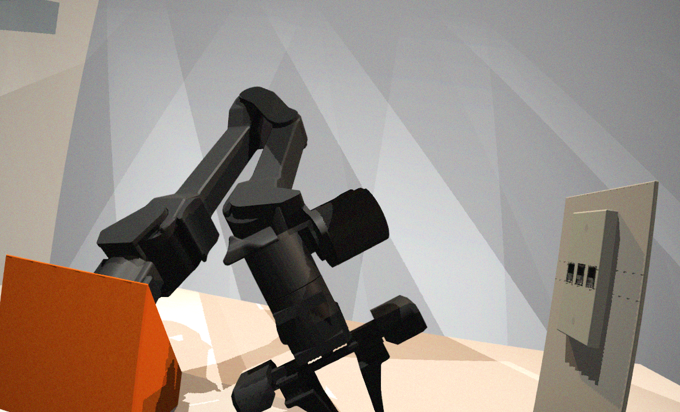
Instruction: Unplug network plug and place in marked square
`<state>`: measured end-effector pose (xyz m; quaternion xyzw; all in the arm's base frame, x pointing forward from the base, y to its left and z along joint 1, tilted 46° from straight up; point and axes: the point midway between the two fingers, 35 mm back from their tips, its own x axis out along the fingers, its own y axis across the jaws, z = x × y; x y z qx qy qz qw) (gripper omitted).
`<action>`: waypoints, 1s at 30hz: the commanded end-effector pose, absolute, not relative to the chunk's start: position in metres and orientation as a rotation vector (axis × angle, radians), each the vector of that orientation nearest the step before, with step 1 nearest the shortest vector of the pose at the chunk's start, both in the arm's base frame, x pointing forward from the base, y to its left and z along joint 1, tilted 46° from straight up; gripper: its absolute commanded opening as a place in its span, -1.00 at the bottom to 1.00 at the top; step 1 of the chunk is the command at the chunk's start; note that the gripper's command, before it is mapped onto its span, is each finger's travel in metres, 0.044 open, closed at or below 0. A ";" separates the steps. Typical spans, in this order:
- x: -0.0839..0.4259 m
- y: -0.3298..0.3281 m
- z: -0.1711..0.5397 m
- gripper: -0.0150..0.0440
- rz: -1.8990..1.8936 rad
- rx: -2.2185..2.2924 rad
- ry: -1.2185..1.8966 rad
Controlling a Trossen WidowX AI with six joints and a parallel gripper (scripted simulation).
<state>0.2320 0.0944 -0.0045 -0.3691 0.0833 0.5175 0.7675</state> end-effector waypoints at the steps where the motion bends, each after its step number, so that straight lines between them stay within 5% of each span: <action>1: 0.232 0.093 -0.003 0.04 1.125 -0.804 0.178; 30: 0.222 0.075 0.007 0.04 1.126 -0.806 0.185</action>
